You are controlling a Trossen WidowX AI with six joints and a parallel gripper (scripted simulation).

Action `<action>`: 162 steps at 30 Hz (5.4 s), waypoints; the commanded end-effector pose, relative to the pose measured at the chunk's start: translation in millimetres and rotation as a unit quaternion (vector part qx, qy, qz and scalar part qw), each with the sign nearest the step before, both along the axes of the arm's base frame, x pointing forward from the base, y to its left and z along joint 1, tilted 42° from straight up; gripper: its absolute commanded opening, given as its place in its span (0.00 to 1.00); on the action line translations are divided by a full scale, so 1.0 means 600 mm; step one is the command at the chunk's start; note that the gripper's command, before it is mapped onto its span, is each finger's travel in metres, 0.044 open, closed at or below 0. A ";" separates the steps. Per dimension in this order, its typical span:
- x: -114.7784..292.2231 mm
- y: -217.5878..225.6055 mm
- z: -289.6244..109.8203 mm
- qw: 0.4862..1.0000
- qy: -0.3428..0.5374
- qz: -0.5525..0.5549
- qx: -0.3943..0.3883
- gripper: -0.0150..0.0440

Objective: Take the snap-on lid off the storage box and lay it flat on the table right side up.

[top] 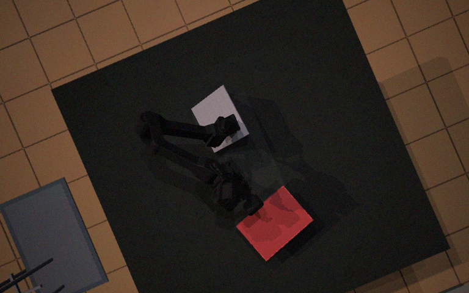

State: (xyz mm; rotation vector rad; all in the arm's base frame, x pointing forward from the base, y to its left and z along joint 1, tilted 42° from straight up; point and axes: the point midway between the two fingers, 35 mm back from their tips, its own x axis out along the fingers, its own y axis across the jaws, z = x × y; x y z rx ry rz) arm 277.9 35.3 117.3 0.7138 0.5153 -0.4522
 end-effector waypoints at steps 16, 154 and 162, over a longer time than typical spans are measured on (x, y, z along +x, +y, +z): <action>0.016 -0.061 -0.074 1.000 0.003 -0.004 -0.006 0.65; 0.090 -0.068 -0.117 1.000 0.002 -0.004 -0.005 0.25; 0.091 -0.069 -0.118 1.000 0.002 -0.003 -0.005 0.25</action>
